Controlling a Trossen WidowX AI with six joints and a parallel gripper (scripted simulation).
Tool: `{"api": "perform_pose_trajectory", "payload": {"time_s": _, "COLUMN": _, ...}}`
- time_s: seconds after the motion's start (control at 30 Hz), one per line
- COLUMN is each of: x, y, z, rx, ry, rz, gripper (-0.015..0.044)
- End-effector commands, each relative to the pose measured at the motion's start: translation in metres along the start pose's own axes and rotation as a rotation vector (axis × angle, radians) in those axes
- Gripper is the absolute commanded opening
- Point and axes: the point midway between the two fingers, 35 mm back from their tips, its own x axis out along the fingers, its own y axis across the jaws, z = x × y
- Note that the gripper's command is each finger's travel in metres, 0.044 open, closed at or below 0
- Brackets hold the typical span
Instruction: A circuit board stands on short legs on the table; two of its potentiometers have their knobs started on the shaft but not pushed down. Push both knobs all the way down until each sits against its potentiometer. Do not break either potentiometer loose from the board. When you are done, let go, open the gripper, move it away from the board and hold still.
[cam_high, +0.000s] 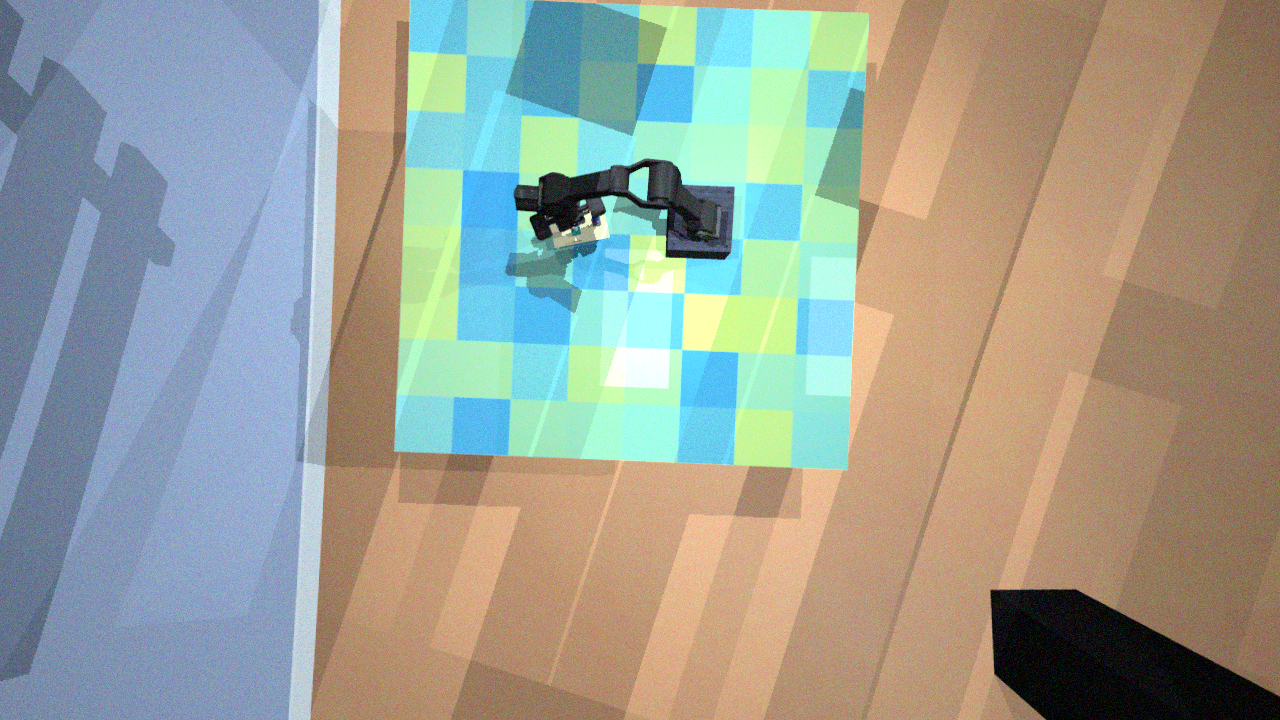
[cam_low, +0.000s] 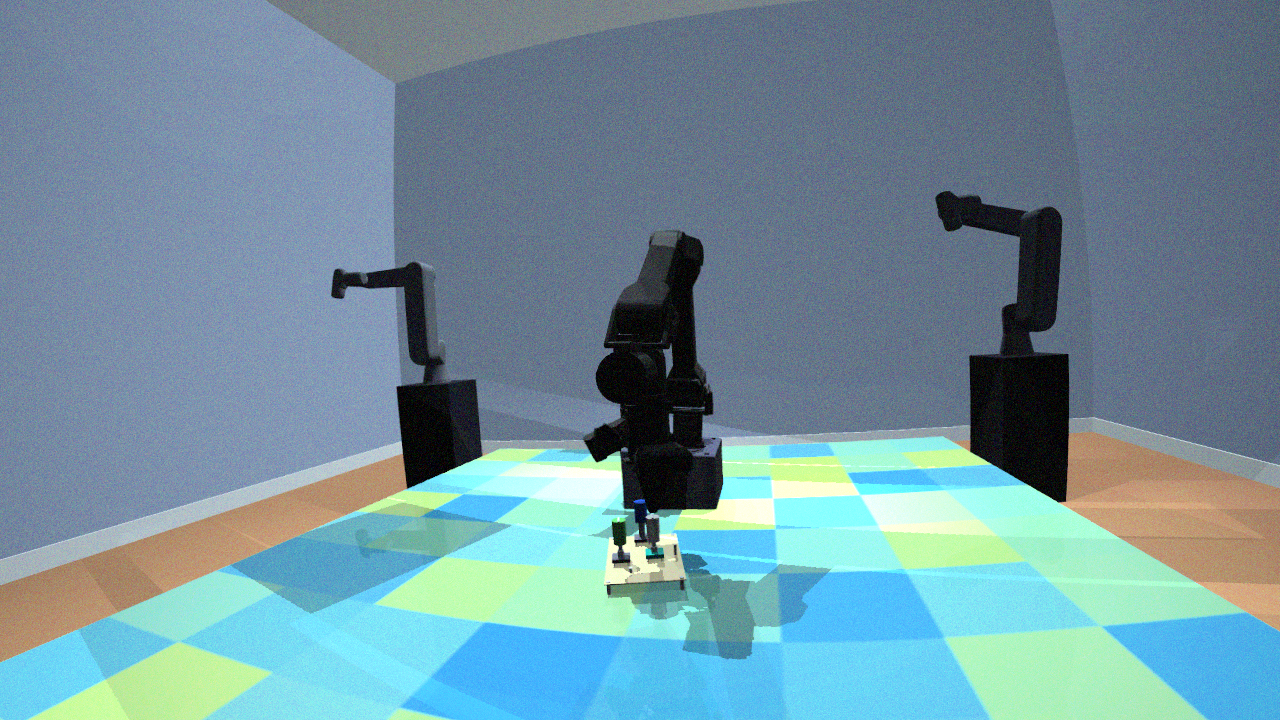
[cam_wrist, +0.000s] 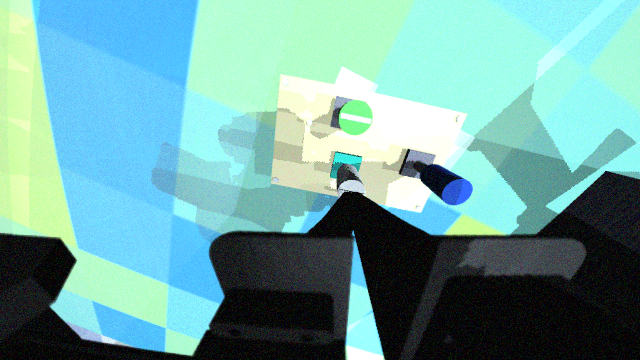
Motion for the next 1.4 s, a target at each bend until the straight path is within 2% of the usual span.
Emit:
{"api": "perform_pose_trajectory", "payload": {"time_s": 0.0, "x": 0.0023, "y": -0.0011, "z": 0.0005, "rx": 0.005, "ry": -0.003, "rz": -0.006, "gripper": 0.0000}}
{"api": "perform_pose_trajectory", "payload": {"time_s": 1.37, "x": 0.0067, "y": -0.0012, "z": 0.0005, "rx": 0.005, "ry": -0.003, "rz": -0.006, "gripper": 0.0000}}
